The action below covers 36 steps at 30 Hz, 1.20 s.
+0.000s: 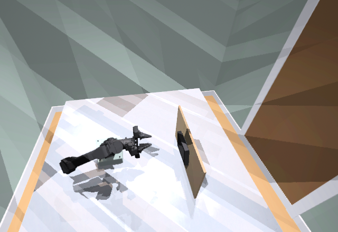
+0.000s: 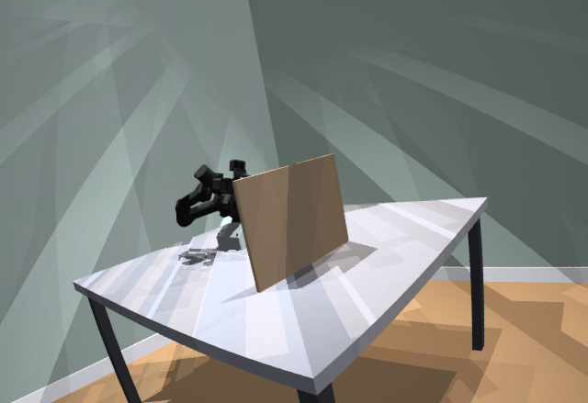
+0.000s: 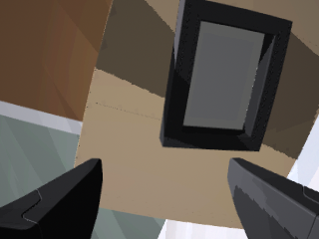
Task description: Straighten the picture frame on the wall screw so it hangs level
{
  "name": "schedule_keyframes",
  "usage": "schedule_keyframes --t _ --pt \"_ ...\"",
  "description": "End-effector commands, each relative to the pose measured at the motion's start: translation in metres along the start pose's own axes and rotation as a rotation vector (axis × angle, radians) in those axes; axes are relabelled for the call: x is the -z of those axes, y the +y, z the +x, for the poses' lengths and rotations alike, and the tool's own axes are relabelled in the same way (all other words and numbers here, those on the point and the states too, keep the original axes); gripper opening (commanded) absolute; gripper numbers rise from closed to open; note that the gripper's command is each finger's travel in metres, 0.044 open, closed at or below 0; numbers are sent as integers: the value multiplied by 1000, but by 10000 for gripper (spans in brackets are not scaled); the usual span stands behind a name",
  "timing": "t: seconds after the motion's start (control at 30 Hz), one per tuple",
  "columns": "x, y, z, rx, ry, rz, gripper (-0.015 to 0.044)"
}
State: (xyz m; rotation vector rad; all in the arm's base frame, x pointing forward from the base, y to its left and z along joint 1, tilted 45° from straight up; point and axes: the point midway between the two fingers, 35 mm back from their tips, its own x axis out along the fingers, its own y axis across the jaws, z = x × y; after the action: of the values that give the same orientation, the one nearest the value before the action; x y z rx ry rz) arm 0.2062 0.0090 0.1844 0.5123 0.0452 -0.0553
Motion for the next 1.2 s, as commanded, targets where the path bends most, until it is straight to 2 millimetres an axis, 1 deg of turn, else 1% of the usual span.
schedule_keyframes --t 0.0,0.1,0.17,0.33,0.5,0.63,0.73,1.1,1.17 --pt "0 -1 0 5 -2 5 260" --pt "0 -1 0 5 -2 5 260" --pt "0 0 4 -2 -2 6 260" --pt "-3 -3 29 -20 -15 46 260" --pt "-4 -15 50 -39 -29 81 260" --pt "-3 -29 61 -55 -39 104 260" --pt "-3 -35 64 -60 -43 111 260" --pt "-3 -35 64 -60 -43 111 260" --pt "-4 -35 66 -60 -43 111 260"
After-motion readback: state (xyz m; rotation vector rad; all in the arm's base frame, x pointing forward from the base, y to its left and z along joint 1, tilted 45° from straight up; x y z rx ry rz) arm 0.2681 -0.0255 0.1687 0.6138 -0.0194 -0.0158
